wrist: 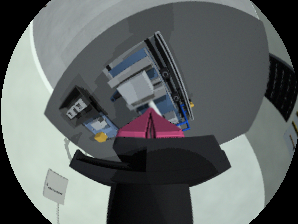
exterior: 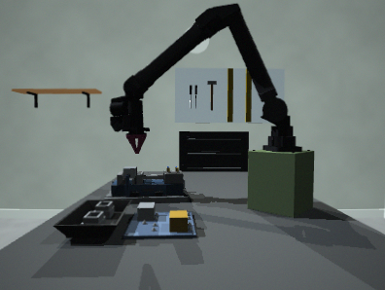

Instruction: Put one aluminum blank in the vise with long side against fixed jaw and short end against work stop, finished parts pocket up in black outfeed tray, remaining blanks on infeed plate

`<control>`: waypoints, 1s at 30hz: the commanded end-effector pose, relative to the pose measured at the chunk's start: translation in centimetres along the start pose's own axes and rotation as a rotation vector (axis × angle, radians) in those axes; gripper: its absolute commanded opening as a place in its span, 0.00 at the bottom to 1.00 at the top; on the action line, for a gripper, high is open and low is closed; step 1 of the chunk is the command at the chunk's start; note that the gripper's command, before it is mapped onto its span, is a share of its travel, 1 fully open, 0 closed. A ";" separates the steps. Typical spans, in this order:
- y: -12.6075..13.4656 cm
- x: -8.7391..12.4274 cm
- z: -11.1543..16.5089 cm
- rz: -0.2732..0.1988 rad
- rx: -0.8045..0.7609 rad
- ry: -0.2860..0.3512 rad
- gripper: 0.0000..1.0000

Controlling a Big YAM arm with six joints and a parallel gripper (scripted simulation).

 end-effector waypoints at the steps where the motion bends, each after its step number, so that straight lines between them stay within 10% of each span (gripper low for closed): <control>1: 1.3 2.7 0.1 -0.003 -0.276 -0.053 0.00; 18: 2.0 2.3 2.3 -0.026 -1.028 -0.077 0.00; 30: 2.0 3.6 1.1 -0.044 -1.054 -0.108 0.00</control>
Point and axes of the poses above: the point where the finger pads meet when closed, its own x axis back along the fingers, its own y axis across the jaws, z = x × y, the point moved 6 cm from there along x, back along the fingers, and after that the axes turned 1 degree about x, right-handed, at the moved point
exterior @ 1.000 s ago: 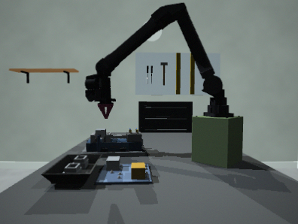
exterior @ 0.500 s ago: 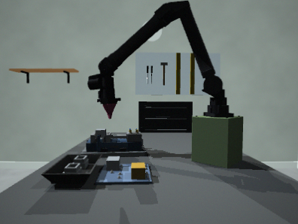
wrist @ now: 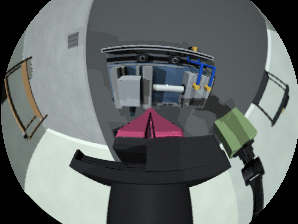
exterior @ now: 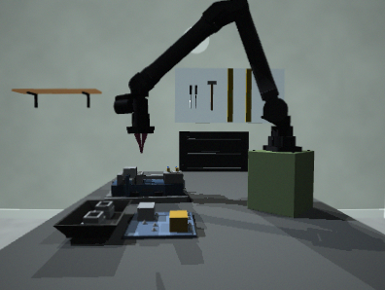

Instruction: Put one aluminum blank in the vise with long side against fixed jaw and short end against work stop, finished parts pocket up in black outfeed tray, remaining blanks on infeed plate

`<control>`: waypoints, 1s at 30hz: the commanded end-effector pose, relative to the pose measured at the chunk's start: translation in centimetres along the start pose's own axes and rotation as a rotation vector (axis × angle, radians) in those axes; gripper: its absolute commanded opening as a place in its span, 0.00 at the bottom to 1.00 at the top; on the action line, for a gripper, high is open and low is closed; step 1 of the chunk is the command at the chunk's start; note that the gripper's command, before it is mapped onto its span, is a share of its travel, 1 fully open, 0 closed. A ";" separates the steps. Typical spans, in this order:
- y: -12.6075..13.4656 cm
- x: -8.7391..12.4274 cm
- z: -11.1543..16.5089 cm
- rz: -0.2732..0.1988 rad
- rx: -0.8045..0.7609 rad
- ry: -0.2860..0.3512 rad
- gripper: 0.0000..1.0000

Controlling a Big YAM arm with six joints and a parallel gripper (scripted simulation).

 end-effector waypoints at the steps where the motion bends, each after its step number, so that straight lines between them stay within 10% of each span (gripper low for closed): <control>1: 2.0 3.4 -0.7 -0.072 -0.029 -0.042 0.00; 30: 1.8 3.3 -1.0 -0.071 -0.036 -0.040 0.00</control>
Point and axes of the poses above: the point where the finger pads meet when closed, its own x axis back along the fingers, its own y axis across the jaws, z = x × y, the point moved 6 cm from there along x, back along the fingers, and after that the axes turned 1 degree about x, right-handed, at the moved point
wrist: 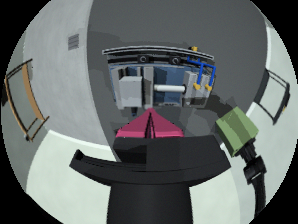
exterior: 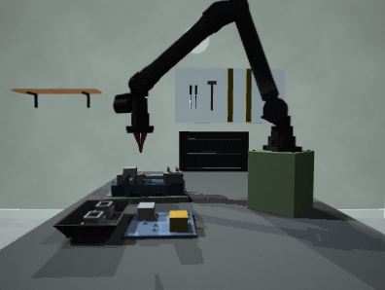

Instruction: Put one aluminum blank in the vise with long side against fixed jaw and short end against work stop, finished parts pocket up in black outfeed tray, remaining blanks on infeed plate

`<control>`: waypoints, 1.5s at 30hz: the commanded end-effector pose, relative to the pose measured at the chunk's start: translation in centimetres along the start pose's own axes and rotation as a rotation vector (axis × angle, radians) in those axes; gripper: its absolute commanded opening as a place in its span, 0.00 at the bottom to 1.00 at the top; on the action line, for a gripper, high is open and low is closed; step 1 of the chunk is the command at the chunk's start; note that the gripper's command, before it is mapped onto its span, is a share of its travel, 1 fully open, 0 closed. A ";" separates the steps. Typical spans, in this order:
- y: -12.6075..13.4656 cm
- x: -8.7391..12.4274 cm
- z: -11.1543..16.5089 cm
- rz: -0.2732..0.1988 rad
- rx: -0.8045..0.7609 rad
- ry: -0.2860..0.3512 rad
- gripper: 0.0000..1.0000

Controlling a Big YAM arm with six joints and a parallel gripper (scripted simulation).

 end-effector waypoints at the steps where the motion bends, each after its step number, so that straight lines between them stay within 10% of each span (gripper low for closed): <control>1: 1.6 3.1 -0.8 -0.067 -0.016 -0.036 0.00; 45: 0.6 -5.8 0.3 -0.011 -0.017 -0.010 0.00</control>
Point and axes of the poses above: the point where the finger pads meet when closed, its own x axis back along the fingers, its own y axis across the jaws, z = x × y, the point moved 6 cm from there along x, back along the fingers, and after that the axes turned 1 degree about x, right-handed, at the moved point
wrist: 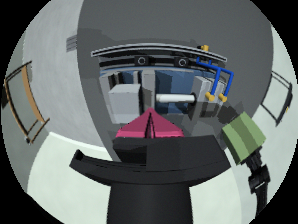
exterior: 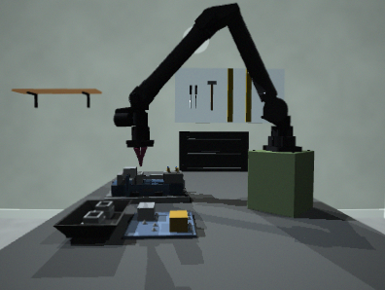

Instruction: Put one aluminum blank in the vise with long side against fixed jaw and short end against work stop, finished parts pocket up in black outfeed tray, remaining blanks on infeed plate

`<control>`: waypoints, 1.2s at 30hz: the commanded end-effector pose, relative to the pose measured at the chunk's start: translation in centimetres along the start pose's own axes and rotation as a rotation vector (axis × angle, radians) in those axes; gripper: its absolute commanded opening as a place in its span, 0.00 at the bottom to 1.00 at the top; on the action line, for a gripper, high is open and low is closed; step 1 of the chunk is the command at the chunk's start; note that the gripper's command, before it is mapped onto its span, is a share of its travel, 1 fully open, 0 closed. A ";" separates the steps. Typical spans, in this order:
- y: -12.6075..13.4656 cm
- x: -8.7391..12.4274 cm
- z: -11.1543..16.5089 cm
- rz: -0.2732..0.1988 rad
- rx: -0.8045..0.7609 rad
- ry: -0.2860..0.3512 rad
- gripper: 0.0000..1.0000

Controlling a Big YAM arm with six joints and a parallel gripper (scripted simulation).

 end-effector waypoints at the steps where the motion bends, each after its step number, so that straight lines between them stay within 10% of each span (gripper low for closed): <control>1: 0.6 -0.5 0.3 -0.002 -0.002 -0.005 0.00; 36: 1.8 0.1 -0.3 -0.029 -0.003 -0.017 0.00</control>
Point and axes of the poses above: the point where the finger pads meet when closed, its own x axis back along the fingers, its own y axis across the jaws, z = x × y, the point moved 6 cm from there along x, back along the fingers, and after that the axes turned 1 degree about x, right-handed, at the moved point
